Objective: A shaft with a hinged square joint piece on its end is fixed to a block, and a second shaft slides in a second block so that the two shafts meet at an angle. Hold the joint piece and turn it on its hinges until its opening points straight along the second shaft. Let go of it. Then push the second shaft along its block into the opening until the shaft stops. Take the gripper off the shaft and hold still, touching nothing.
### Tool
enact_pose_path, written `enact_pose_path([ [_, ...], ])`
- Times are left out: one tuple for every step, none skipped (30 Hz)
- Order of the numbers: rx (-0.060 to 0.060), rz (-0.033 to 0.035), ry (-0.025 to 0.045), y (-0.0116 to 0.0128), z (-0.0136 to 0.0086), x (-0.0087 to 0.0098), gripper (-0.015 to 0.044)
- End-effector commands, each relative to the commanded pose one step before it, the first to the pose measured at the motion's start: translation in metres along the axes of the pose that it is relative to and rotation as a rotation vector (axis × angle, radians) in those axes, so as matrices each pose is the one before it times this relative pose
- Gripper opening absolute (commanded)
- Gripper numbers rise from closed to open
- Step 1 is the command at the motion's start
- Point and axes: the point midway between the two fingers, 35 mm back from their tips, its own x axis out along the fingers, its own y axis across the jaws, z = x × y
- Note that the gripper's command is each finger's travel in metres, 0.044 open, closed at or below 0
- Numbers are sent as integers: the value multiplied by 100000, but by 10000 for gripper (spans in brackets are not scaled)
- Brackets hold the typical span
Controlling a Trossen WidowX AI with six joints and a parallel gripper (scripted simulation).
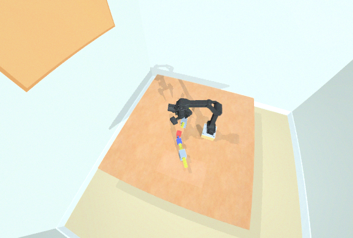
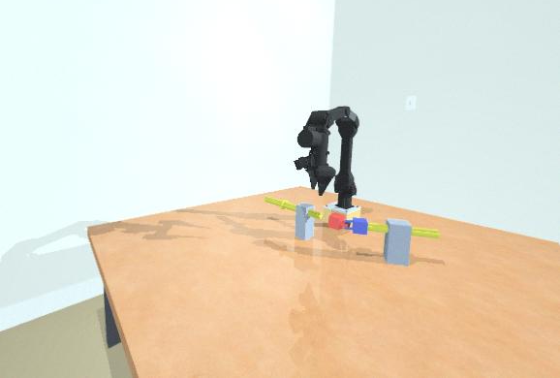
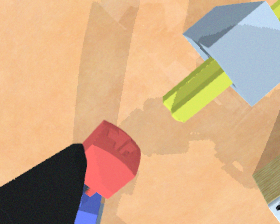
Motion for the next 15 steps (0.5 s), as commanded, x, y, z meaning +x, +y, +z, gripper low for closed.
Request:
enact_pose_path([
  [11919, -1245, -279, -133, -74, 411, 440],
  [2882, -66, -83, 3, -3, 38, 440],
  [2882, -64, -85, 3, -4, 38, 440],
  [2882, -61, -86, 3, -4, 38, 440],
  [2882, -59, -88, 3, -4, 38, 440],
  [2881, -56, -90, 2, -4, 38, 440],
  [2882, -53, -92, 2, -4, 38, 440],
  [2882, -50, -93, 2, -4, 38, 440],
  [2882, -48, -95, 2, -4, 38, 440],
  [2882, -45, -96, 2, -4, 38, 440],
  [2882, -42, -97, 2, -5, 38, 440],
  [2882, -39, -99, 2, -5, 38, 440],
  [2882, -36, -100, 1, -5, 38, 440],
  [2880, -29, -100, 2, -5, 38, 440],
  [2881, -27, -101, 2, -5, 38, 440],
])
